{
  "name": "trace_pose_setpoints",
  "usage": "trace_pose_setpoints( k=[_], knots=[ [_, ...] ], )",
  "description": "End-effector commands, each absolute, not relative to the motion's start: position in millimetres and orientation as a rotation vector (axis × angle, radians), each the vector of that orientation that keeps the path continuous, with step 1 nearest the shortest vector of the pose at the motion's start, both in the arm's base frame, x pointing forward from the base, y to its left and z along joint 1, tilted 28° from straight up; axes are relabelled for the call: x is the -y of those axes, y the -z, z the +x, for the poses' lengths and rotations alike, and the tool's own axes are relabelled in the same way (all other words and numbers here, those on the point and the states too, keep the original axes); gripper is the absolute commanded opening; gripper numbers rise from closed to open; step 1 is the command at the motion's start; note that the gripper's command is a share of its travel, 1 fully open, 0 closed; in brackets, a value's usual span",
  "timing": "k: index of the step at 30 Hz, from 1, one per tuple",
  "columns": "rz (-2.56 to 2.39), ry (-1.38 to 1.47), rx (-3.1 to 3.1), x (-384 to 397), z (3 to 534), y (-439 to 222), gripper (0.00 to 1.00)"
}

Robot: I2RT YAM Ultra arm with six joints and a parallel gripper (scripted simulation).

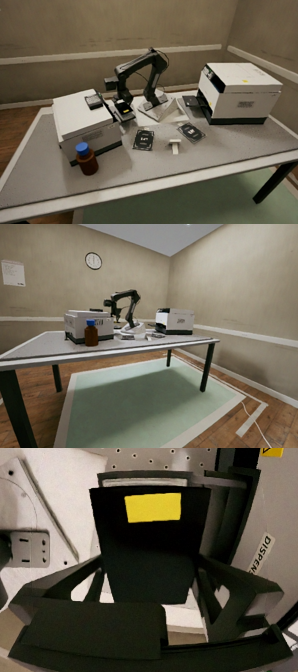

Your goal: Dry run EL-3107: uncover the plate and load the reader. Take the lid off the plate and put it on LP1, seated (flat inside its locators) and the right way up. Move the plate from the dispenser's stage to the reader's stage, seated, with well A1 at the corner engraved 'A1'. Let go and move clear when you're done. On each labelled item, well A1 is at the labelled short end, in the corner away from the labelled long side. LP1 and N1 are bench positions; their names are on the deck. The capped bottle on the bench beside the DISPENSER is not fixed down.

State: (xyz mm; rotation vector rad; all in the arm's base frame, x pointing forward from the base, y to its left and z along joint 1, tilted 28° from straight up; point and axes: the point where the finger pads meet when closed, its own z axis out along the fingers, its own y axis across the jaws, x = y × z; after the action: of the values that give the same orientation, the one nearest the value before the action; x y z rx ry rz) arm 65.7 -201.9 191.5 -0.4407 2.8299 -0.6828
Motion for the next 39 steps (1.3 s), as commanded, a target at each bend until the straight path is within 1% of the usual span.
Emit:
trace_pose_setpoints(
  k=[1,7,9,19,24,28,39],
  knots=[
    [-0.452,0.660,-2.816,199,65,-204,0.85],
    [-0.460,0.638,-2.818,192,64,-208,0.85],
    [-0.466,0.687,-2.808,188,63,-216,0.85],
    [-0.460,0.737,-2.799,187,60,-230,0.85],
    [-0.459,0.730,-2.800,185,59,-233,0.85],
    [-0.455,0.657,-2.816,185,58,-230,0.85],
    [-0.462,0.658,-2.814,177,54,-244,0.85]
  ],
)
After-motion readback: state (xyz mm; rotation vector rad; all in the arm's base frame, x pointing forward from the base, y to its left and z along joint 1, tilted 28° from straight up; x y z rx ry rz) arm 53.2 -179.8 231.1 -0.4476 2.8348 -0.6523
